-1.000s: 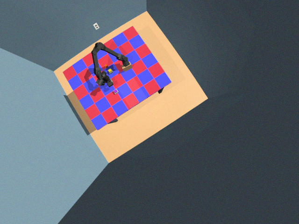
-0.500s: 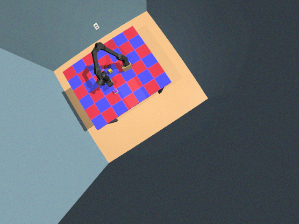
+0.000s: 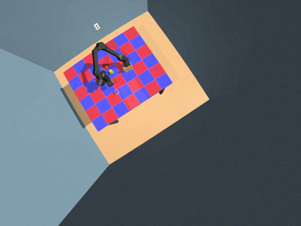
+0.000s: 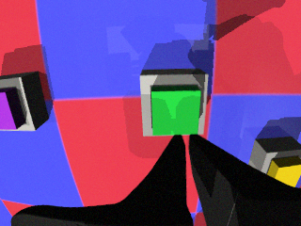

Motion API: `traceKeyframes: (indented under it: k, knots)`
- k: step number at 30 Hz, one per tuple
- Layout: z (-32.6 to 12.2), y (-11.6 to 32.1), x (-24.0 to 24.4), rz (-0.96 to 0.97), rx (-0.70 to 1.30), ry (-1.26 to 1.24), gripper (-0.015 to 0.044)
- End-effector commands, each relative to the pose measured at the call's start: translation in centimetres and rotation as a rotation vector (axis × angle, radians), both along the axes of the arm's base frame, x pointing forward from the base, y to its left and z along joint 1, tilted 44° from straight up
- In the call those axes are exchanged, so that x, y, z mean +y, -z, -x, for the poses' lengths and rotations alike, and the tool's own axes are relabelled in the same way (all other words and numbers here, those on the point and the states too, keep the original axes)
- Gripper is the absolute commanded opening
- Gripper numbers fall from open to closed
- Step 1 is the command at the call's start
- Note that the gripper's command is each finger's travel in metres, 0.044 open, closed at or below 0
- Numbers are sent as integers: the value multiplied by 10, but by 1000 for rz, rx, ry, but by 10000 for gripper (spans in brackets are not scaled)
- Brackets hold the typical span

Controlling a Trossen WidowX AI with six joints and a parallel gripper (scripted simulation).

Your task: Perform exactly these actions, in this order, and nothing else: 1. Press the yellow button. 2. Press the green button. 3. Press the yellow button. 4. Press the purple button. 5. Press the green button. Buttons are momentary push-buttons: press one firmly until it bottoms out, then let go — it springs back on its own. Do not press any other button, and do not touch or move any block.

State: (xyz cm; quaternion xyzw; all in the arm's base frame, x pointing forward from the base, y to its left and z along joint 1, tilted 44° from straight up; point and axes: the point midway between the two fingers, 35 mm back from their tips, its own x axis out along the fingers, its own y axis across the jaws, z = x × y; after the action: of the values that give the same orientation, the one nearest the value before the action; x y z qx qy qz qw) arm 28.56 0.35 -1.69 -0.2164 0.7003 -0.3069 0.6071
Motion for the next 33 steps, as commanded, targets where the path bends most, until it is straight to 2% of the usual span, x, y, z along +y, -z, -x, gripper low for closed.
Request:
traceKeyframes:
  k: [1,9,19,26,33]
  knots:
    - [-10,-33,33,-10,-22,-7,20]
    - [-7,-47,35,-10,-22,-7,20]
    - [66,-120,-30,-5,-16,-7,20]
    - [68,-119,-32,-6,-16,-7,20]
    - [77,-77,-73,-3,-17,-7,20]
